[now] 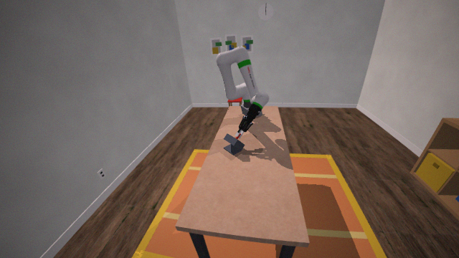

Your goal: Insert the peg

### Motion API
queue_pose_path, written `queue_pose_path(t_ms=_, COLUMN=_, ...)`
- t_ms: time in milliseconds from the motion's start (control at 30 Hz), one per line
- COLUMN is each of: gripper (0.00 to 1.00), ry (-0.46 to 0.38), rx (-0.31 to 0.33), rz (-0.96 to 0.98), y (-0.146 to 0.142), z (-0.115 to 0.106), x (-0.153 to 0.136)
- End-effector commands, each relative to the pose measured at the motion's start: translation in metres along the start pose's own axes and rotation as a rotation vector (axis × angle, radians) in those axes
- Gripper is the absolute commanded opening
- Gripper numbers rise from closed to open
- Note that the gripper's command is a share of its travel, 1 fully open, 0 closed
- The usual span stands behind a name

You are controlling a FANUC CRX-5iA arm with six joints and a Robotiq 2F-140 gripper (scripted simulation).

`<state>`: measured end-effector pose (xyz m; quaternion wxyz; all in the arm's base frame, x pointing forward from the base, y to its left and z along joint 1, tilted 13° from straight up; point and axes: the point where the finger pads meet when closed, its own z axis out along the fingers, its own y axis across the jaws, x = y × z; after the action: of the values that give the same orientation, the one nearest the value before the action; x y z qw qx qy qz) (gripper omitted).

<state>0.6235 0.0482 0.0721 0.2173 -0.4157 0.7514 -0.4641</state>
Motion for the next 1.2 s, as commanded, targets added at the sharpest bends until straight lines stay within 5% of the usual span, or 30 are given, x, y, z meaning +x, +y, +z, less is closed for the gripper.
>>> queue_pose_path(t_ms=0, gripper=0.20, ry=0.000, rx=0.000, rz=0.000, y=0.000, z=0.000, x=0.000)
queue_pose_path(t_ms=700, gripper=0.50, ry=0.000, rx=0.001, rz=0.001, y=-0.001, z=-0.003, x=-0.001)
queue_pose_path(t_ms=1167, gripper=0.75, ry=-0.001, rx=0.008, rz=0.003, y=-0.004, z=-0.048, x=-0.004)
